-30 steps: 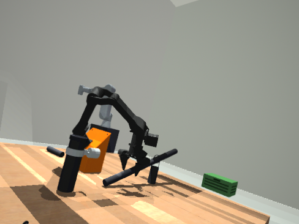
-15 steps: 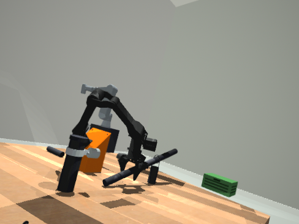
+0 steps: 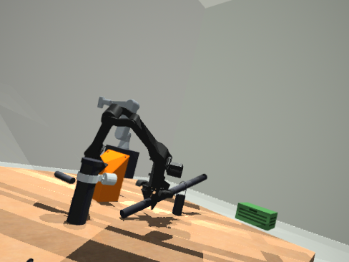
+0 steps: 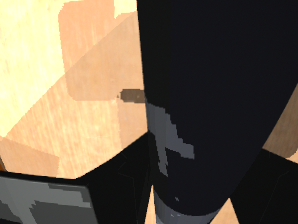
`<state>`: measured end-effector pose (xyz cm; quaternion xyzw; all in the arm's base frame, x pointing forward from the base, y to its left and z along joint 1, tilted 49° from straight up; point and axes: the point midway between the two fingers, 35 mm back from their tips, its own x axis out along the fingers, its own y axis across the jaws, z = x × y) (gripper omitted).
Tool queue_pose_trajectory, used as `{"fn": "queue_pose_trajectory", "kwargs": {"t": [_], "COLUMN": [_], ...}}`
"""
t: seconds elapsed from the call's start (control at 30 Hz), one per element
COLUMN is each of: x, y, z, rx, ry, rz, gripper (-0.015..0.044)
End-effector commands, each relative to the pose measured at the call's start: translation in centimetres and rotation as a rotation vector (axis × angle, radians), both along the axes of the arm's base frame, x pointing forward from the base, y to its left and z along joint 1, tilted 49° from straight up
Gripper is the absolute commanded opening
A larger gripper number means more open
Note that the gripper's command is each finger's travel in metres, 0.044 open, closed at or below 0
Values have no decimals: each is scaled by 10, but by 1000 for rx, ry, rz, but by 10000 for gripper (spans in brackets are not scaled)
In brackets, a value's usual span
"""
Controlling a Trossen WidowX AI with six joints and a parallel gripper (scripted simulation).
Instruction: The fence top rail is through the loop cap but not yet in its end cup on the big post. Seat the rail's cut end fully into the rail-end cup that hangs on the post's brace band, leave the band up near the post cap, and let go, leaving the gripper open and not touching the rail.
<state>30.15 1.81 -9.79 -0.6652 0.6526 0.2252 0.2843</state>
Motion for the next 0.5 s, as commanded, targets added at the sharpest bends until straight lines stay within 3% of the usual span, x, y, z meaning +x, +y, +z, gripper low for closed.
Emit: {"fn": "queue_pose_trajectory", "kwargs": {"t": [0.0, 0.13, 0.47], "x": [0, 0, -5], "y": [0, 3, 8], "z": [0, 3, 22], "rx": [-3, -3, -88], "ry": [0, 0, 14], "rz": [3, 3, -23], "gripper": [92, 0, 0]}}
